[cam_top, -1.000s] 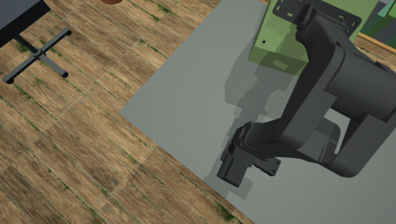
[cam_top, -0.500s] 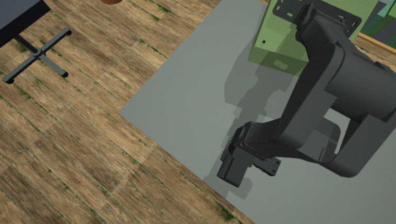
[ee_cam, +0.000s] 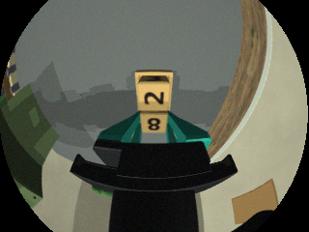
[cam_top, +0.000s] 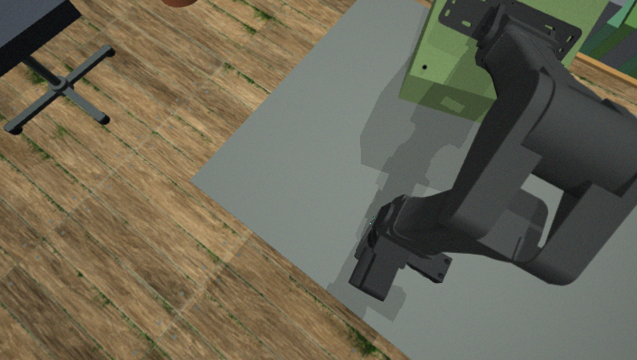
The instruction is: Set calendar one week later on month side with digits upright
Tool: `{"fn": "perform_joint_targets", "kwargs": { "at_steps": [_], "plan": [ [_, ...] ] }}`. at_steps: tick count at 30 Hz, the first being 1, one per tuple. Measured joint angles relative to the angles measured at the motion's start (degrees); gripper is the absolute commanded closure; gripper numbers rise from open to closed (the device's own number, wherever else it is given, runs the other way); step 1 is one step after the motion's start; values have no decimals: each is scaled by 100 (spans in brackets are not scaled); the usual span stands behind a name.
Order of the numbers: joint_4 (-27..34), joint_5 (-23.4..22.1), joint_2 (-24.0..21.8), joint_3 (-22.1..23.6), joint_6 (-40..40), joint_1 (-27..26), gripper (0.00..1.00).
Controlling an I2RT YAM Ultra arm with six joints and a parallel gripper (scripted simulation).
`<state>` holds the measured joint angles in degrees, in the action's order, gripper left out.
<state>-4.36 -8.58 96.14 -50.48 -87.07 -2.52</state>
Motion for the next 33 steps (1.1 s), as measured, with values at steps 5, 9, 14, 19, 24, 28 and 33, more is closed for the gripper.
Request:
{"fn": "perform_joint_targets", "kwargs": {
  "at_steps": [5,9,14,19,24,28,33],
  "plan": [
    [0,0,0,0,0,0,73],
    [46,0,-107,72,-9,-2,73],
    [348,-13,-673,258,-46,-63,73],
    [776,-70,-1445,372,-103,-175,73],
    [1239,-133,-1895,433,-162,-254,73],
    [1556,-179,-2238,431,-205,-319,73],
    [1744,-205,-2286,437,-227,-339,73]
  ]
}}
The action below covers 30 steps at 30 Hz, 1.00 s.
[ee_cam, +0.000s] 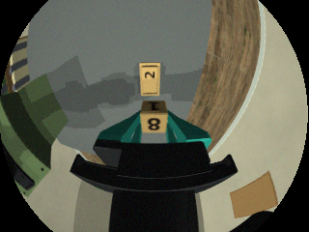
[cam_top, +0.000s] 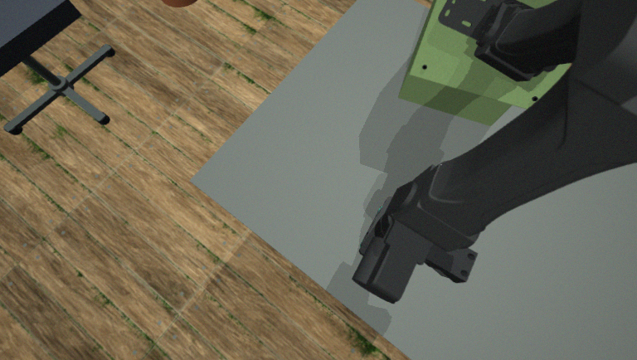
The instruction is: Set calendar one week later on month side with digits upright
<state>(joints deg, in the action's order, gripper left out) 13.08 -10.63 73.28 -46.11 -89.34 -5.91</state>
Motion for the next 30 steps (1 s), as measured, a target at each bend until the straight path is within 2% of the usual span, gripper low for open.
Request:
{"fn": "perform_joint_targets", "kwargs": {
  "at_steps": [7,9,15,17,23,30],
  "plan": [
    [94,-28,4,-9,-20,-17,73],
    [105,-160,68,-57,-109,-160,73],
    [-20,-876,872,-393,-866,-1676,73],
    [-4,-986,1008,-402,-1056,-1912,73],
    [-4,-1283,1001,-413,-1303,-1904,73],
    [-7,-1366,1001,-413,-1370,-1904,73]
  ]
}}
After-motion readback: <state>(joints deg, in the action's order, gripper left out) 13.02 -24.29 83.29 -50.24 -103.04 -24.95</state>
